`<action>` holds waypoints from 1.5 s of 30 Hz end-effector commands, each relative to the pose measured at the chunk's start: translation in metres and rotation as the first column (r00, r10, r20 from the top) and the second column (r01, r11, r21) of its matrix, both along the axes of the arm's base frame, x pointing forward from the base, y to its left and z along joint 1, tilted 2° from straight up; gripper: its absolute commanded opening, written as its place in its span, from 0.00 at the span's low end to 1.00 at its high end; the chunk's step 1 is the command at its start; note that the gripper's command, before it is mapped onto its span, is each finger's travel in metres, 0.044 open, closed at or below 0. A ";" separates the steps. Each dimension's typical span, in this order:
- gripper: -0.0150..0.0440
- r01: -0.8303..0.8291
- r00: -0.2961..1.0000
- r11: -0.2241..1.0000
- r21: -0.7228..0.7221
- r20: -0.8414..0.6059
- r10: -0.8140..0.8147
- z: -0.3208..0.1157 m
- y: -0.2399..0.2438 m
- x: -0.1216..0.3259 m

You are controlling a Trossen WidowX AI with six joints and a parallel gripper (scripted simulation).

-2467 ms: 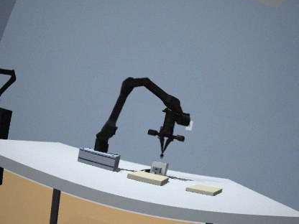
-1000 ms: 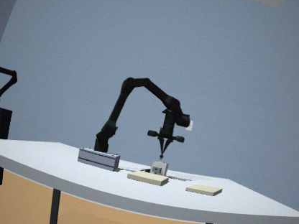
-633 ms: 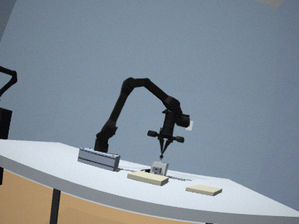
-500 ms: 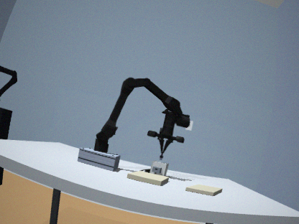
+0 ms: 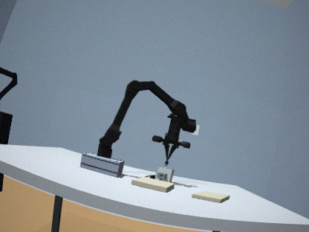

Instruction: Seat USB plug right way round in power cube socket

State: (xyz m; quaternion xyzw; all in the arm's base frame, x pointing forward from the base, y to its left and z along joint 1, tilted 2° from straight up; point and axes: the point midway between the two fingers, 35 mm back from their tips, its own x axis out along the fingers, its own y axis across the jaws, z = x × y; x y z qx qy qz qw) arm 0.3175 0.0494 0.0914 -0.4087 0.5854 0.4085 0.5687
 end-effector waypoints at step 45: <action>0.25 0.017 1.000 1.000 -0.017 -0.004 -0.017 -0.006 -0.002 0.000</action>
